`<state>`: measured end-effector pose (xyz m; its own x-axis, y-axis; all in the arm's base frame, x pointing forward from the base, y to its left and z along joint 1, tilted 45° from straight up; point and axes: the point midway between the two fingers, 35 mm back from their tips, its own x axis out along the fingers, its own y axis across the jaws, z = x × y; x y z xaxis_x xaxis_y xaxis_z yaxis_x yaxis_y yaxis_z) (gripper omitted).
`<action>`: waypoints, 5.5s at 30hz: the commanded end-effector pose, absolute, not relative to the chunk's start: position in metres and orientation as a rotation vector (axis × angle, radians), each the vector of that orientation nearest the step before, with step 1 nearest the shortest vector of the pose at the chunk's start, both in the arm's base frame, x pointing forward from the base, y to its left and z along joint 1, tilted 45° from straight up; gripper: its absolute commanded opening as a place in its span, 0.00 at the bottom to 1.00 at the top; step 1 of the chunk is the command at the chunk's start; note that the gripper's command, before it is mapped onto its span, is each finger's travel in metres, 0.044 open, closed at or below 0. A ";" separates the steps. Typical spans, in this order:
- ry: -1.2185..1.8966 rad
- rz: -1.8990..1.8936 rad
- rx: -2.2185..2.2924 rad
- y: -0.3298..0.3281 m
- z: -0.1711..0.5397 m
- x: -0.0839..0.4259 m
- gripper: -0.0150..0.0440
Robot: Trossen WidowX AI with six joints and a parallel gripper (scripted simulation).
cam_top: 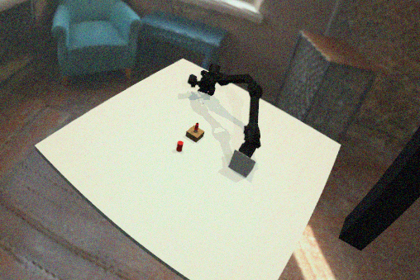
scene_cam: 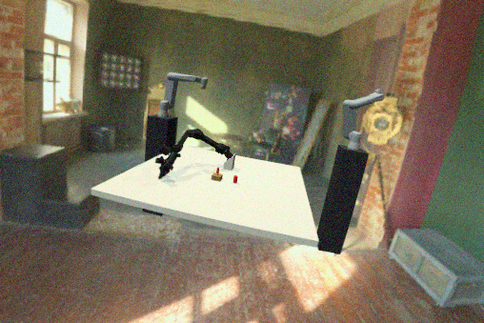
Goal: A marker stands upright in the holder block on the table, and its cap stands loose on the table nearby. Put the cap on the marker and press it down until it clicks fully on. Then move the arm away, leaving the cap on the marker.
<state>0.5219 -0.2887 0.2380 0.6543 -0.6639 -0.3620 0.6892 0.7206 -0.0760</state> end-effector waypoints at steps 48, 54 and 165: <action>0.661 -1.435 0.568 0.119 -0.038 0.299 0.67; 0.660 -1.435 0.568 0.096 -0.060 0.300 0.67; 0.660 -1.435 0.565 0.047 0.039 0.305 0.25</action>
<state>0.3060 0.0532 0.0274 0.0177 -0.7027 -0.7113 0.9972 0.0641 -0.0385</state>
